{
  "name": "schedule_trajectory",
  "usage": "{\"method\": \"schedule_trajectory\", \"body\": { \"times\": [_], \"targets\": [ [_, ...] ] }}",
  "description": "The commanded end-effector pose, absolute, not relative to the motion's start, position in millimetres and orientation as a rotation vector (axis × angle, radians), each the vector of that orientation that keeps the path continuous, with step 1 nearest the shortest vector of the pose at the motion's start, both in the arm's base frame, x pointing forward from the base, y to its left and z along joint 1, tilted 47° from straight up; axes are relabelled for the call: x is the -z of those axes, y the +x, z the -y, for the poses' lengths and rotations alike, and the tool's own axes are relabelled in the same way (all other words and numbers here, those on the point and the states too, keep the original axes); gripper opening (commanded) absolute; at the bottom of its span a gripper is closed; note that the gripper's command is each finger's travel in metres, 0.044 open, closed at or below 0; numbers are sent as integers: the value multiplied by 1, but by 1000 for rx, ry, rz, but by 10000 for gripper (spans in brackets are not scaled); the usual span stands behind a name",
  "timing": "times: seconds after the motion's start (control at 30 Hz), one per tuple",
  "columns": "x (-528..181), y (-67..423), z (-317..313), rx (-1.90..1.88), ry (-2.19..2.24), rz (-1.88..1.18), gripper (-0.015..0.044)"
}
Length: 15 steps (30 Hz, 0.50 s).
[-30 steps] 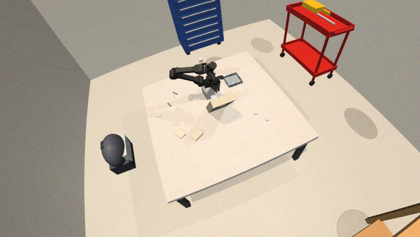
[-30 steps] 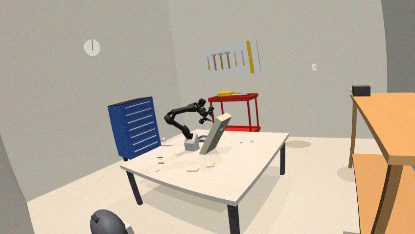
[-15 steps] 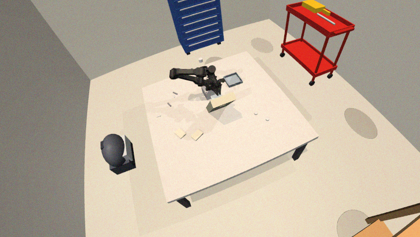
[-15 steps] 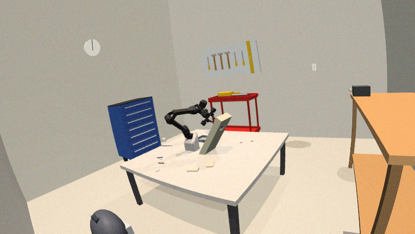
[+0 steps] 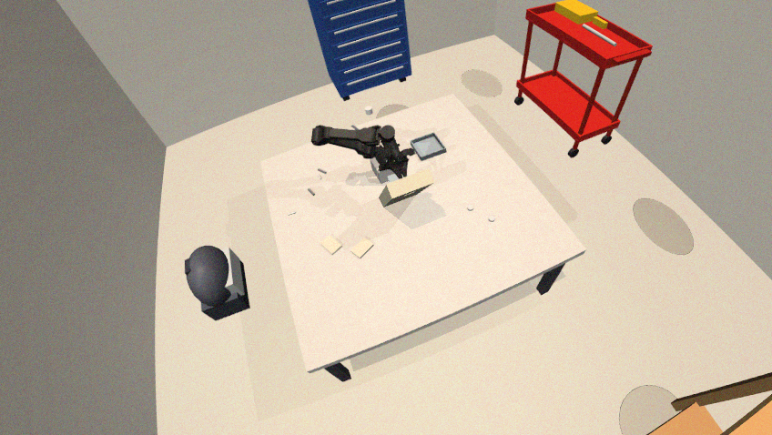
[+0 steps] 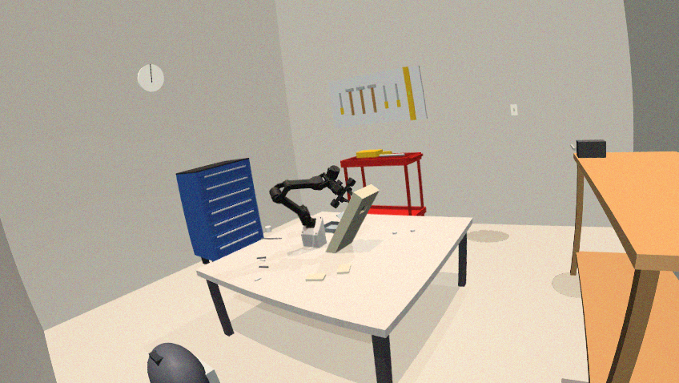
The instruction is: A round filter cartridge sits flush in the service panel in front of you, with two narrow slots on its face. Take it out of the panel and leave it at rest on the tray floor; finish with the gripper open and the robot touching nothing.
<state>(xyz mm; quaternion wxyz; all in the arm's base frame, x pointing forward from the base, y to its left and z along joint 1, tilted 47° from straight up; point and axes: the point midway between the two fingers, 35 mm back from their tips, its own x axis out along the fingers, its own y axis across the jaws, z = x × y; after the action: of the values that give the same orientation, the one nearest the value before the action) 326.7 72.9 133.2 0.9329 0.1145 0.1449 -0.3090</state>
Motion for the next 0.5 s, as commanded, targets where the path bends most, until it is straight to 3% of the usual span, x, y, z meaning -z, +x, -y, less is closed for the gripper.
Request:
{"method": "schedule_trajectory", "body": {
  "times": [0.0,0.47],
  "targets": [
    [-129,325,-72,629,224,-307,115],
    [-128,325,-72,629,224,-307,115]
  ]
}}
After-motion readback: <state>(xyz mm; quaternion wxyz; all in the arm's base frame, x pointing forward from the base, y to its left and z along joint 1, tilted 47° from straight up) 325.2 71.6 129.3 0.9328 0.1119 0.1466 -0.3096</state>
